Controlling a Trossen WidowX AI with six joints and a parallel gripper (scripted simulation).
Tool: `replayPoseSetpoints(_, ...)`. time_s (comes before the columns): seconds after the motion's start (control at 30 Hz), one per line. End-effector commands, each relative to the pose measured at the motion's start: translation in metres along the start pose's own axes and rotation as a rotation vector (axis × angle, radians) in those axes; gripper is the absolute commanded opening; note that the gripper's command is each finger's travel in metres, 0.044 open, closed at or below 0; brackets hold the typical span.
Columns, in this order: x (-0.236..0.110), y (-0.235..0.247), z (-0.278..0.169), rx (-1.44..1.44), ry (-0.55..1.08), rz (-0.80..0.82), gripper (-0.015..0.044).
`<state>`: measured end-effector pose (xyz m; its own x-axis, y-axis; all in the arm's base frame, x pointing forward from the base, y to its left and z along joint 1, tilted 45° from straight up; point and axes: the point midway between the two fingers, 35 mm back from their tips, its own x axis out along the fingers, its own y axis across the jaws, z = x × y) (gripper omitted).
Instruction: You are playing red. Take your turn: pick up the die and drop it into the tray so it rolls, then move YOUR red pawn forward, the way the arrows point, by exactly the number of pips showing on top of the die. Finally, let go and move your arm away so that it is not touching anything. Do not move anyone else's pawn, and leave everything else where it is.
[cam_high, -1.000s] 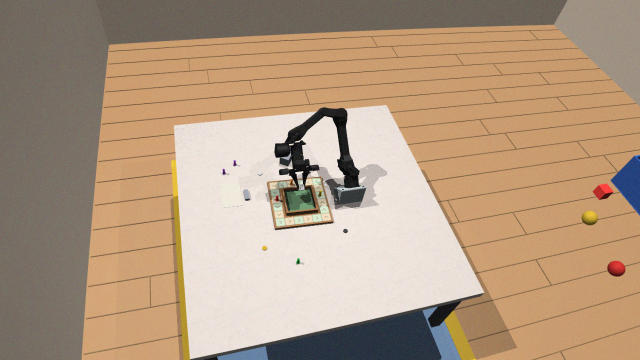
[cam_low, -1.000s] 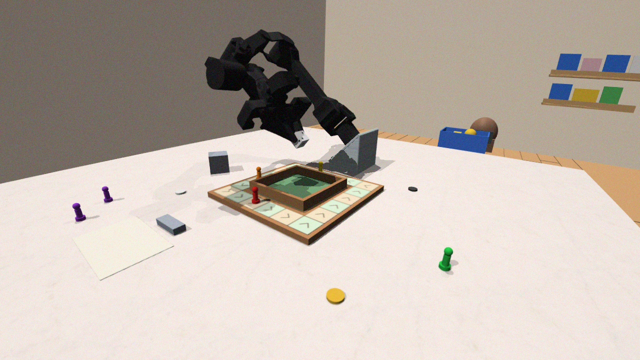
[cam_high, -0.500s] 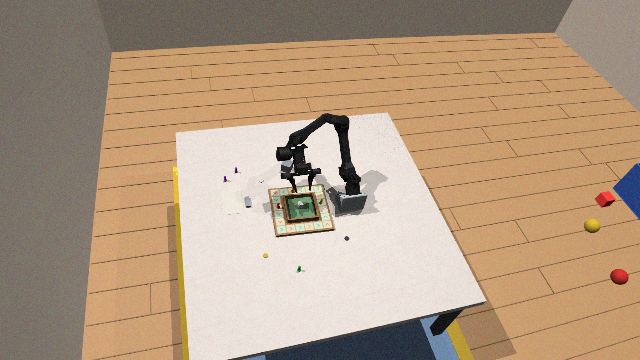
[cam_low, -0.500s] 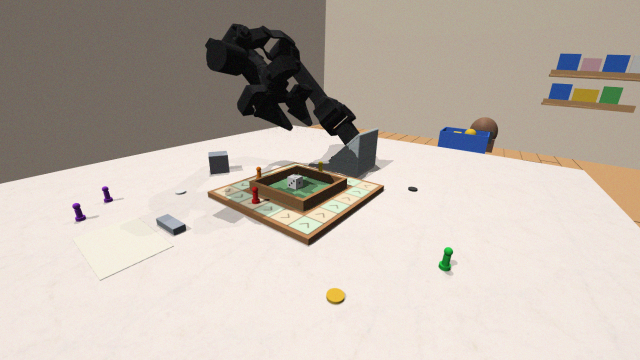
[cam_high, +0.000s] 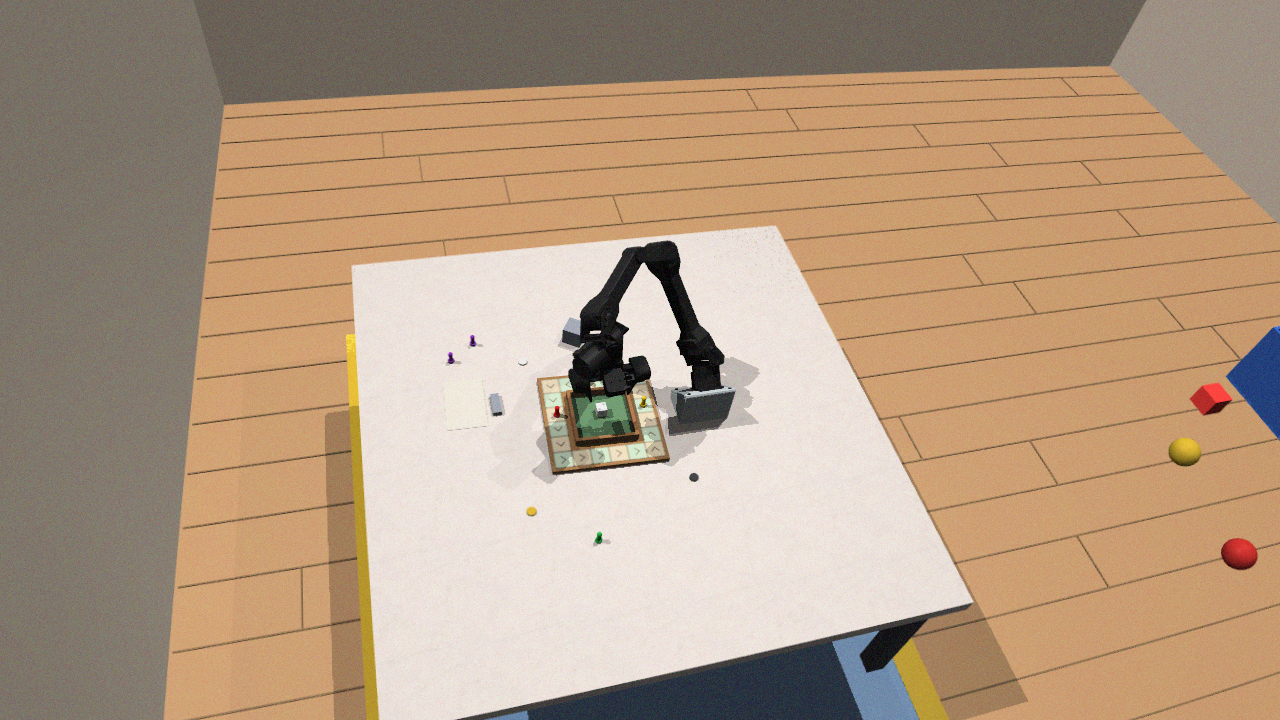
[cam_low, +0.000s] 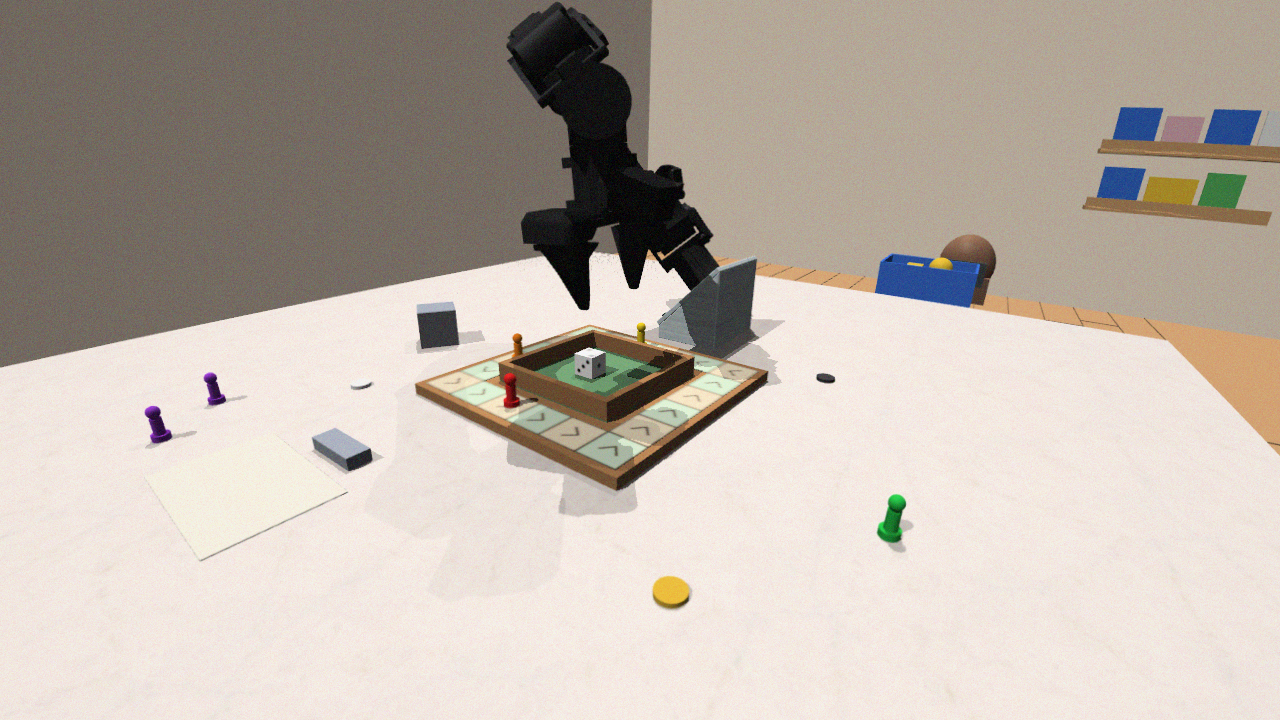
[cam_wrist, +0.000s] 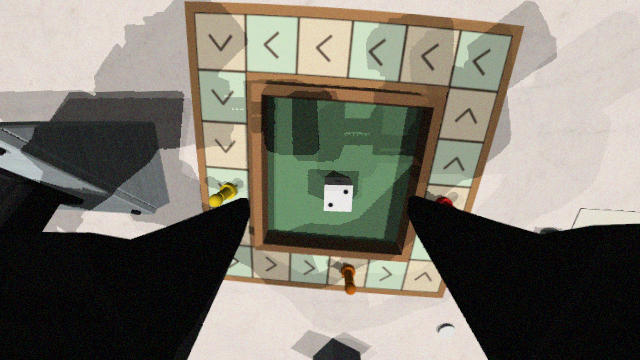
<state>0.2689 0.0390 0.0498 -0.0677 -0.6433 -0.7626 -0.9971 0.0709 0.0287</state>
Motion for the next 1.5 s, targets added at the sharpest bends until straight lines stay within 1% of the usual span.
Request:
replayPoseSetpoints(0.0,0.0,-0.002,-0.003,0.027,-0.006,-0.001,0.0414)
replayPoseSetpoints(0.07,0.0,-0.01,-0.005,0.167,-0.003,-0.005,0.0361)
replayPoseSetpoints(0.27,0.003,-0.048,-0.012,0.819,0.006,-0.028,0.0204)
replayPoseSetpoints(0.63,0.017,-0.111,-0.034,2.015,-0.002,-0.095,0.02)
replayPoseSetpoints(0.7,0.019,-0.117,-0.037,2.155,-0.006,-0.105,0.02)
replayPoseSetpoints(1.07,0.02,-0.116,-0.037,2.173,-0.007,-0.107,0.02)
replayPoseSetpoints(1.2,0.034,-0.117,-0.038,2.173,-0.006,-0.107,0.02)
replayPoseSetpoints(1.47,0.042,-0.118,-0.039,2.173,-0.007,-0.108,0.02)
